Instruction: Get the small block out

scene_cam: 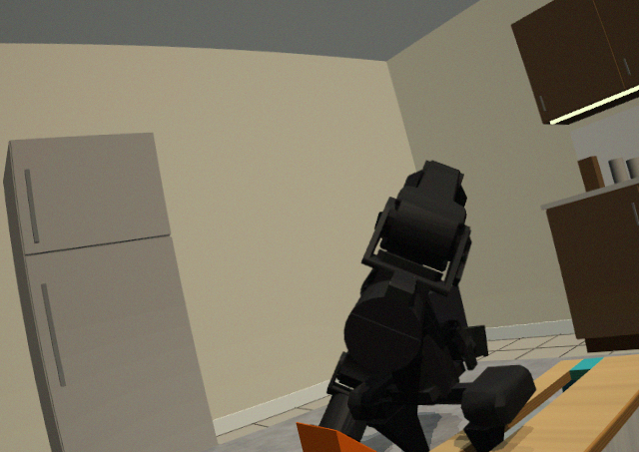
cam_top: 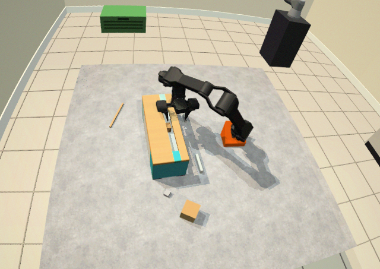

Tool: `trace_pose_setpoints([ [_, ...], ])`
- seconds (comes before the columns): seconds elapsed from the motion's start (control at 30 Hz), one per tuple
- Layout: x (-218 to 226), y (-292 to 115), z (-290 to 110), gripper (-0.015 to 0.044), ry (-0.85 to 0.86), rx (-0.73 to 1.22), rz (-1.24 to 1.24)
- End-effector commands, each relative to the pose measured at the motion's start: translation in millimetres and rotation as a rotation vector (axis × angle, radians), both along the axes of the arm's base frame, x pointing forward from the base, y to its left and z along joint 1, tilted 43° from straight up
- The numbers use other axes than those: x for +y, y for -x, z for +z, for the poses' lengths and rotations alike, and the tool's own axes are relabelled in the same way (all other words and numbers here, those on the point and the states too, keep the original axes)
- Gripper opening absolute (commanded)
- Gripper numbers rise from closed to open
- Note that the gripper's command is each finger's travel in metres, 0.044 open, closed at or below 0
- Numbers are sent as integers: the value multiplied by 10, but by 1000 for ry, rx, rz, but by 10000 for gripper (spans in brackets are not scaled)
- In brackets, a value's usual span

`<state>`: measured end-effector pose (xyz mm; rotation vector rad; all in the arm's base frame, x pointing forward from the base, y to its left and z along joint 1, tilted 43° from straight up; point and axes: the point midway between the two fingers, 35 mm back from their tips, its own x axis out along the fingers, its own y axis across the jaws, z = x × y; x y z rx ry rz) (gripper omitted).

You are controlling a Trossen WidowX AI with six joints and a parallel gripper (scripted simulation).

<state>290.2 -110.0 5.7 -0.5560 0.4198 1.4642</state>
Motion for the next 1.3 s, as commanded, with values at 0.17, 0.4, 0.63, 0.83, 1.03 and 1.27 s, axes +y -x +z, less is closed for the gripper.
trace_pose_setpoints([
  [0.17, 28, 0, -13, 400, 0, 1, 3],
  [0.4, 137, 7, 75, 400, -1, 2, 3],
  [0.63, 228, 12, 157, 400, -1, 3, 3],
  [0.83, 304, 17, 225, 400, -2, 3, 3],
  [1.03, 380, 22, 294, 400, -2, 3, 3],
  [1.27, 369, 16, 285, 400, -2, 3, 3],
])
